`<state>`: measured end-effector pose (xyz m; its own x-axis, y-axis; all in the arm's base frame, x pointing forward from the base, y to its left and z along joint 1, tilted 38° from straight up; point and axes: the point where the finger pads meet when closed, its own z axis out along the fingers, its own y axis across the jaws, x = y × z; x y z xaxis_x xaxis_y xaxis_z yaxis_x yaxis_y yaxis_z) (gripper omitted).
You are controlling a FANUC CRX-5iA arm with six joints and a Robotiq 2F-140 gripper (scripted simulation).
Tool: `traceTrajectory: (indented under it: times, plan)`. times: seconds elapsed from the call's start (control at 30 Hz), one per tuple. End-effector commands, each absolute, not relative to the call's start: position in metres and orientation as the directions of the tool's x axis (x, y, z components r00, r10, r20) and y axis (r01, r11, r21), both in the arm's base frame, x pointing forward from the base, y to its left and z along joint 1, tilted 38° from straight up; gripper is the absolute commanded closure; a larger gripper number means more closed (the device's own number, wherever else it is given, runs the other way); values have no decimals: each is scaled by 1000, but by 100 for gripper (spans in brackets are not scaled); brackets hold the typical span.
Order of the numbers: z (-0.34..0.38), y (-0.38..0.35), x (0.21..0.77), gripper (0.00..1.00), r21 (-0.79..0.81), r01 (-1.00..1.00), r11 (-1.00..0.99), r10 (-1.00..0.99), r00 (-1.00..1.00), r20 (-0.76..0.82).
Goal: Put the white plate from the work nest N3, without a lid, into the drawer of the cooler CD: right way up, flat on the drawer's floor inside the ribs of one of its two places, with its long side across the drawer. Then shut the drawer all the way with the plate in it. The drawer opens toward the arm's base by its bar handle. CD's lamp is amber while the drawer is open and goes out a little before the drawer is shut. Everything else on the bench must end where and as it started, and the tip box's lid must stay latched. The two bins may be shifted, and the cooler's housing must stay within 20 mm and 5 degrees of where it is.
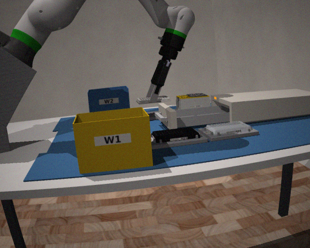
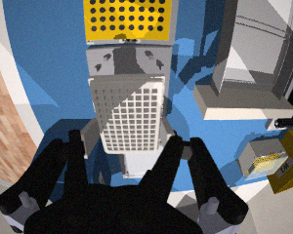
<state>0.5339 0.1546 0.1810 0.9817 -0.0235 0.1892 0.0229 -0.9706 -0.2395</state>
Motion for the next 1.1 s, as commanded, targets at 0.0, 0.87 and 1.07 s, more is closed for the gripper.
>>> traceTrajectory:
  times: [0.0,0.87,1.07]
  plan:
    - [184,154,532,100,-240,23,-971,-24,982,190]
    - [208,147,514,100,-240,23,-971,-24,982,190]
    - [214,146,510,100,-240,23,-971,-24,982,190]
